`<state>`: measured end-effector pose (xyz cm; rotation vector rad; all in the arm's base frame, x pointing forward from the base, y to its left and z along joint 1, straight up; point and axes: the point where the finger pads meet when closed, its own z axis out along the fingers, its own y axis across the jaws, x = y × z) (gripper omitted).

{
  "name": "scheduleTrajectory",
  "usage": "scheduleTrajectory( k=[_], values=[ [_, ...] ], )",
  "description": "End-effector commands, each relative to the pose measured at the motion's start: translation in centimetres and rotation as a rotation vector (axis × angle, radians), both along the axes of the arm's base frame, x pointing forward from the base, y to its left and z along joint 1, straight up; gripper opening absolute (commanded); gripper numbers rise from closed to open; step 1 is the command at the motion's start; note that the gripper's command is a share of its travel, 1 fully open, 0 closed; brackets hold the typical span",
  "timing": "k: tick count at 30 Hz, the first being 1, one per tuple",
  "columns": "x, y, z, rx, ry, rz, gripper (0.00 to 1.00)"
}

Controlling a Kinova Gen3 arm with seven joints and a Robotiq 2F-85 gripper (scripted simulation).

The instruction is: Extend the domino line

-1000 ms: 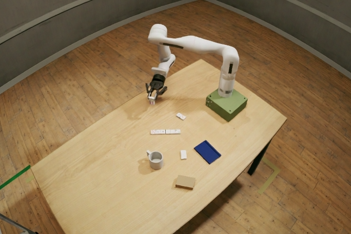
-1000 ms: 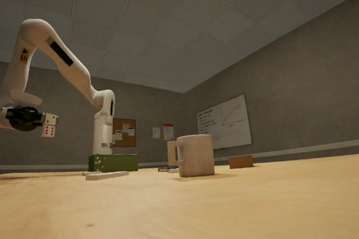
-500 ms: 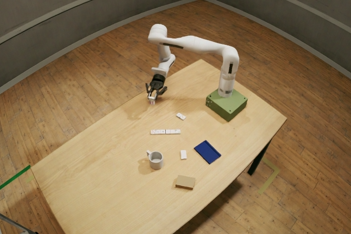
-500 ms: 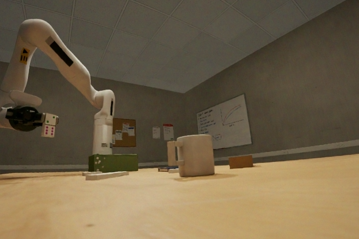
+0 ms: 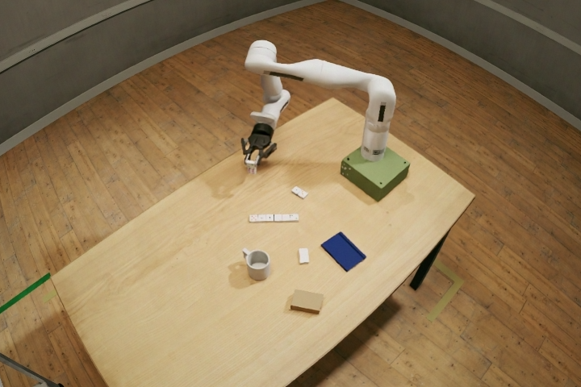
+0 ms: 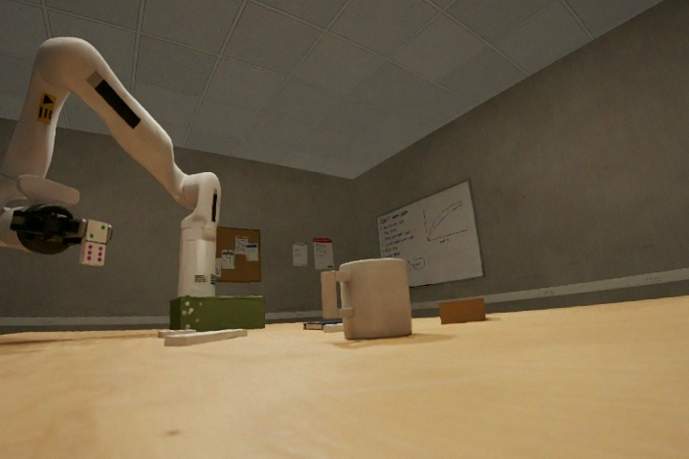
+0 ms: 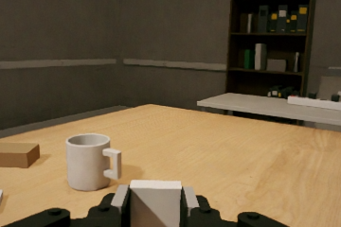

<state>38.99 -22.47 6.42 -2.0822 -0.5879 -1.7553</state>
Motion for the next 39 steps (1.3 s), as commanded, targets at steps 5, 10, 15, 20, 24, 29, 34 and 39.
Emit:
scheduleTrajectory(
  k=[5,10,15,20,24,29,34,39],
  values=[
    [0.0,0.0,-0.5,-0.002,-0.001,0.001,0.31],
    [0.0,0.0,-1.5,-0.002,-0.001,0.001,0.31],
    [0.1,0.0,-2.7,-0.002,-0.001,0.001,0.31],
    [0.1,0.0,-3.6,-0.002,-0.001,0.001,0.31],
    [0.1,0.0,-4.8,-0.002,-0.001,0.001,0.31],
    [0.1,0.0,-6.3,-0.002,-0.001,0.001,0.31],
    [0.1,0.0,-7.3,-0.002,-0.001,0.001,0.31],
    [0.1,0.0,-8.2,-0.002,-0.001,0.001,0.31]
  ],
)
